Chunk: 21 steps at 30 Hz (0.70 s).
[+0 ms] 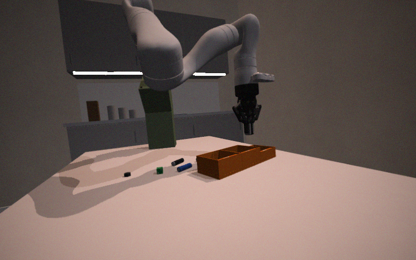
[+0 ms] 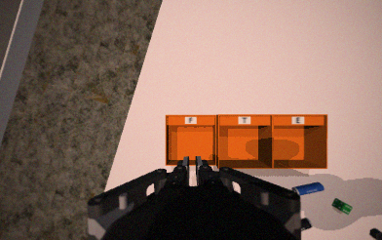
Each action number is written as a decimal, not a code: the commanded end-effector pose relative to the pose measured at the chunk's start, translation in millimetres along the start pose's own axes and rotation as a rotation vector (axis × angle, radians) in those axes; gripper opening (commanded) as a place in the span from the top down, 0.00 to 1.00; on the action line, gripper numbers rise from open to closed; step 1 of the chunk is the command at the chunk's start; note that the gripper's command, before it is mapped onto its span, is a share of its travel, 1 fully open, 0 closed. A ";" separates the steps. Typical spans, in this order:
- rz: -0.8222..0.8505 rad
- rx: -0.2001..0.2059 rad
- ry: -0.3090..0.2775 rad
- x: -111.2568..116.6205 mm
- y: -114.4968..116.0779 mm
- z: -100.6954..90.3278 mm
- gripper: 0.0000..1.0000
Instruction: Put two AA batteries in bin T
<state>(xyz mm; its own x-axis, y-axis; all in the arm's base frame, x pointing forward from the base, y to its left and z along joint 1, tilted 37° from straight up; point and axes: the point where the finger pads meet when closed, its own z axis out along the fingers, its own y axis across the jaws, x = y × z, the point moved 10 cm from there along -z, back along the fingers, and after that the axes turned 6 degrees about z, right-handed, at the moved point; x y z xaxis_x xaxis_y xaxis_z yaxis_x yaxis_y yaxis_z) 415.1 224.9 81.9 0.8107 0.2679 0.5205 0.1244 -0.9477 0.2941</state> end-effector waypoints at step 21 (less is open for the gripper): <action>0.000 -0.001 -0.001 -0.5 -0.3 53.8 0.91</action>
<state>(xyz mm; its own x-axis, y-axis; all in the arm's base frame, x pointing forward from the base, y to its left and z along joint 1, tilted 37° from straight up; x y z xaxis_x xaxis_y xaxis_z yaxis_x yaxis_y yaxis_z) 442.6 218.7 43.4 0.8067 0.2745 0.5234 0.1309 -0.9466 0.2948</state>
